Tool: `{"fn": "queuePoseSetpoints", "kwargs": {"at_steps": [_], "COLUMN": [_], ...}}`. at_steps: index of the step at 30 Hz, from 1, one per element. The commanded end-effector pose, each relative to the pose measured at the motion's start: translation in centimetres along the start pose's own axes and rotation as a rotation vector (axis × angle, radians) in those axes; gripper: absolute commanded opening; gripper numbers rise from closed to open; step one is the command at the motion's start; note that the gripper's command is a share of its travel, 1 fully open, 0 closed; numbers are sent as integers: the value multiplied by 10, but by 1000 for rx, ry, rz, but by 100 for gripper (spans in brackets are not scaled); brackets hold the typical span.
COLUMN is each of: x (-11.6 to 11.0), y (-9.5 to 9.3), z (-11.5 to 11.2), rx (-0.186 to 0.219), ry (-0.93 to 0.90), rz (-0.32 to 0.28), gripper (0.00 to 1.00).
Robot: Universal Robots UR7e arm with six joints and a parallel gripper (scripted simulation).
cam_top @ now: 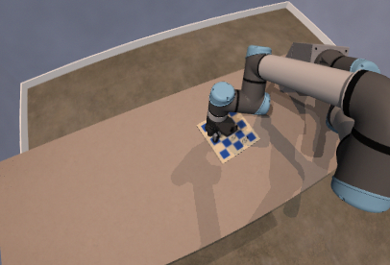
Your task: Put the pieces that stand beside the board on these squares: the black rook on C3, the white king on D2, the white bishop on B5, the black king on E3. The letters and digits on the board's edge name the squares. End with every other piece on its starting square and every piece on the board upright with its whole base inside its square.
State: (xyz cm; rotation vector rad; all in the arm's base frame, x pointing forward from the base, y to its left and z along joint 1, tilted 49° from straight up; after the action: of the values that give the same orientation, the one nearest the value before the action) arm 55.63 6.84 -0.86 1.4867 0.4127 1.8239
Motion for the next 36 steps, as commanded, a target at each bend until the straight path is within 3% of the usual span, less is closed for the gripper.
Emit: {"fn": "queuePoseSetpoints", "kwargs": {"at_steps": [1, 36], "x": [0, 0], "y": [0, 0], "z": [0, 0], "rx": [-1, -1], "ry": [0, 0], "rz": [0, 0], "gripper": [0, 0]}}
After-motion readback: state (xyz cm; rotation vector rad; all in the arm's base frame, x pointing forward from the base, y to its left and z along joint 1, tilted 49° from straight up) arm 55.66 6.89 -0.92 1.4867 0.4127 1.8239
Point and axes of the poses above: the point where the finger pads meet when closed, its own y axis back along the fingers, its own z axis across the jaws, x = y × z, the point moved 1 cm from there along y, back along the fingers, and after that the axes turned 9 degrees about -y, right-handed, at the moved point
